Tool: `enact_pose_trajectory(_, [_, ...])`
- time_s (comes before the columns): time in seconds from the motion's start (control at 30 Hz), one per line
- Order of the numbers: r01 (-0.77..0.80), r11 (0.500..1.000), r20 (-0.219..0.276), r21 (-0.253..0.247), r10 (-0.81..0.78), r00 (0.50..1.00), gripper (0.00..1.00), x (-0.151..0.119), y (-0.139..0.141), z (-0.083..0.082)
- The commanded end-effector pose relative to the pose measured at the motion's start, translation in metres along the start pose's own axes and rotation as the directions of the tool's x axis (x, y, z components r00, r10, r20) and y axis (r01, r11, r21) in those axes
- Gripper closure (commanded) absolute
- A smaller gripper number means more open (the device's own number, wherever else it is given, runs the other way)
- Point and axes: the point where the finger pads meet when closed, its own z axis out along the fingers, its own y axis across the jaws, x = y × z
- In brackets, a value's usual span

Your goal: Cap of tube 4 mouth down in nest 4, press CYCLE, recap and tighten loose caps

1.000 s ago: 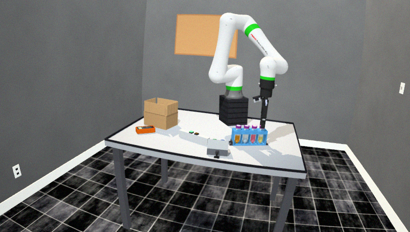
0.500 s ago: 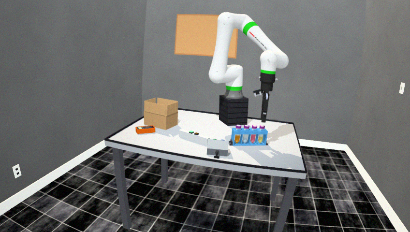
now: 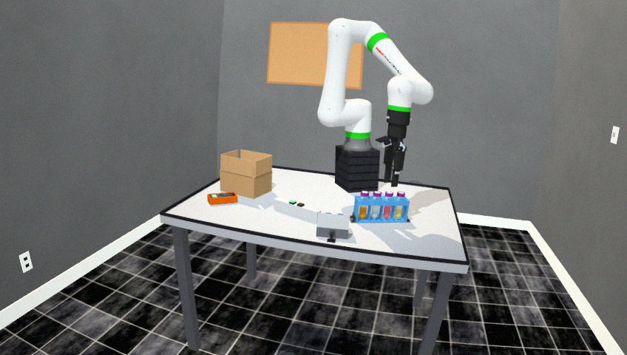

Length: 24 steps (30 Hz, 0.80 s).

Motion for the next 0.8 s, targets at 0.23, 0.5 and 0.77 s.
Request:
enact_pose_trajectory(0.23, [0.025, 1.000, 0.027, -0.007, -0.025, 0.999, 0.59, 0.000, 0.000, 0.021])
enact_pose_trajectory(0.5, [0.025, 1.000, 0.027, -0.007, -0.025, 0.999, 0.59, -0.001, 0.000, 0.035])
enact_pose_trajectory(0.77, [0.025, 1.000, 0.027, -0.007, -0.025, 0.999, 0.59, -0.001, 0.000, 0.037])
